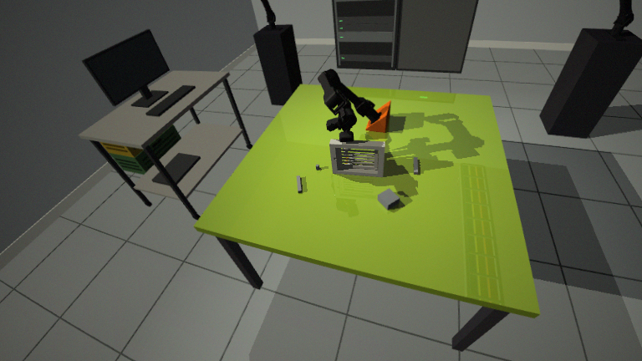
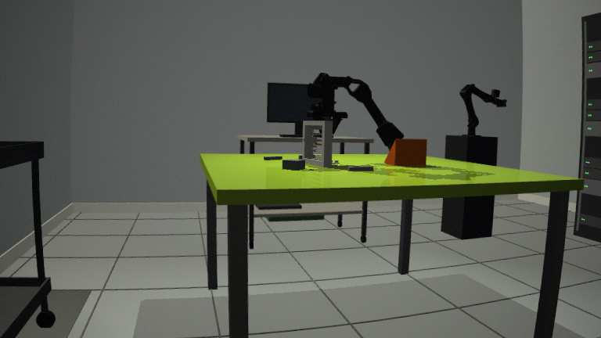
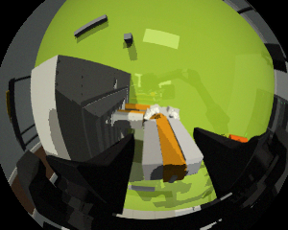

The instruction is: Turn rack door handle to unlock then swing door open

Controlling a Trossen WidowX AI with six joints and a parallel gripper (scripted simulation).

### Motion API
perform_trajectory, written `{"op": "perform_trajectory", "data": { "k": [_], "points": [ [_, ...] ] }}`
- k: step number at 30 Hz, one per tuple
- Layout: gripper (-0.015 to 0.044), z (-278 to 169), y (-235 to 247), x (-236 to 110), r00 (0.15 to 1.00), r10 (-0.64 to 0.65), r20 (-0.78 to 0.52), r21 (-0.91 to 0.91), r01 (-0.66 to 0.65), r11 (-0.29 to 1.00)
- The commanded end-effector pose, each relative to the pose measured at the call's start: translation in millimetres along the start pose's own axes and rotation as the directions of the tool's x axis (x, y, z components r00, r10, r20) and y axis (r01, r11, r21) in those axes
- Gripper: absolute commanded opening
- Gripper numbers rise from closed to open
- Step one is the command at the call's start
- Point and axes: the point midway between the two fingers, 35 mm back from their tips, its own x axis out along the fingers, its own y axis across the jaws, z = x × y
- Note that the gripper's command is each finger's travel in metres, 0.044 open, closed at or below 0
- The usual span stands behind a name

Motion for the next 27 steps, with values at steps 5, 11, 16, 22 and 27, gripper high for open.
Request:
{"op": "perform_trajectory", "data": {
  "k": [5, 11, 16, 22, 27],
  "points": [
    [0.0297, -0.4, 0.4, 0.2, 1.000, 0.000, -0.001, -0.374, -0.001, 0.927],
    [0.0297, -0.4, 0.4, 0.2, 1.000, 0.000, -0.001, -0.629, -0.001, 0.777],
    [0.0297, -0.4, 0.4, 0.2, 1.000, 0.000, -0.001, -0.801, -0.001, 0.599],
    [0.0297, -0.4, 0.4, 0.2, 1.000, 0.000, -0.001, -0.941, -0.001, 0.338],
    [0.0297, -0.4, 0.4, 0.2, 1.000, 0.000, -0.001, -0.995, -0.001, 0.097]
  ]
}}
